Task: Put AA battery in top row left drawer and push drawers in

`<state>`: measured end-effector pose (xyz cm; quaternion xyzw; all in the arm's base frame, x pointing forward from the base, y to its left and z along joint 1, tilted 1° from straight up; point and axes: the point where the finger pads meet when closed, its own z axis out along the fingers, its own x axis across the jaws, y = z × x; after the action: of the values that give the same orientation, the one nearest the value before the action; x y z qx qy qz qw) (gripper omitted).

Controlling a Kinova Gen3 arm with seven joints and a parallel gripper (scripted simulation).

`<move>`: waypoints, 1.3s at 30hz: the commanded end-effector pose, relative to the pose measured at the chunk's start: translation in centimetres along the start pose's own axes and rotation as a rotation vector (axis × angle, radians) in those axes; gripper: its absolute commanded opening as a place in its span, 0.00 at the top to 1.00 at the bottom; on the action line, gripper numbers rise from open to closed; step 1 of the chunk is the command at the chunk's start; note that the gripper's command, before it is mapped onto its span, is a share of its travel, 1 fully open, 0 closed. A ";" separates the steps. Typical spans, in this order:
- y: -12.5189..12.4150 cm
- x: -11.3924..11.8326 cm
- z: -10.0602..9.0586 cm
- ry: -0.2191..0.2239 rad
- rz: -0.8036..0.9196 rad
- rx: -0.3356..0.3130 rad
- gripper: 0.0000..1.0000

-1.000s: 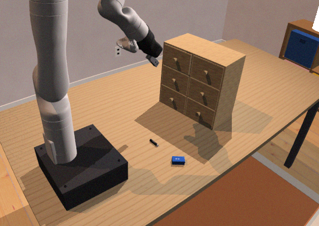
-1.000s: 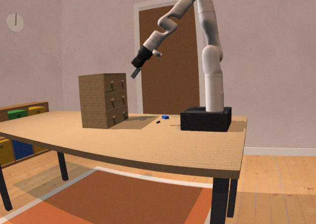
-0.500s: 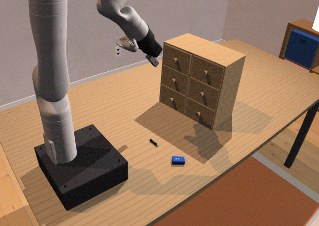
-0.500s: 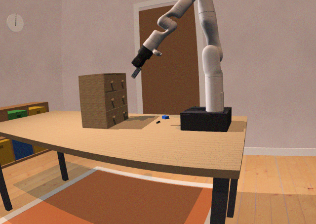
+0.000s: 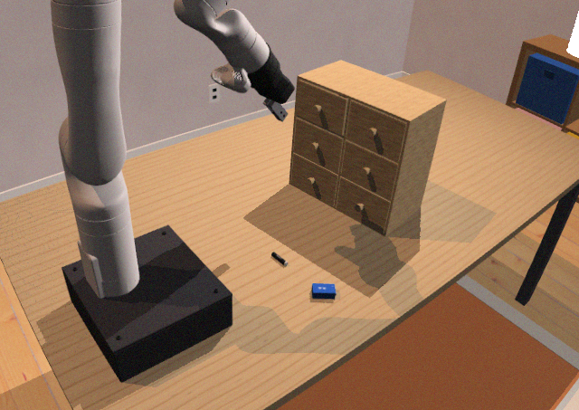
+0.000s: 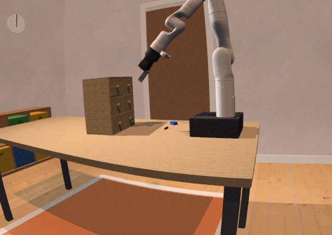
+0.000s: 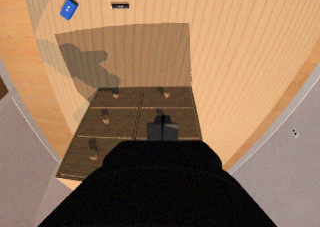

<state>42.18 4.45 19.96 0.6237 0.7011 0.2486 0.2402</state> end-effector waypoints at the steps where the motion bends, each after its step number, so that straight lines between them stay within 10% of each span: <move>1: 0.4 0.2 -0.2 0.006 -0.003 0.008 1.00; 39: 0.5 0.5 -1.2 0.017 -0.003 0.070 1.00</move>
<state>41.59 5.25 20.78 0.6284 0.7100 0.2307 0.2185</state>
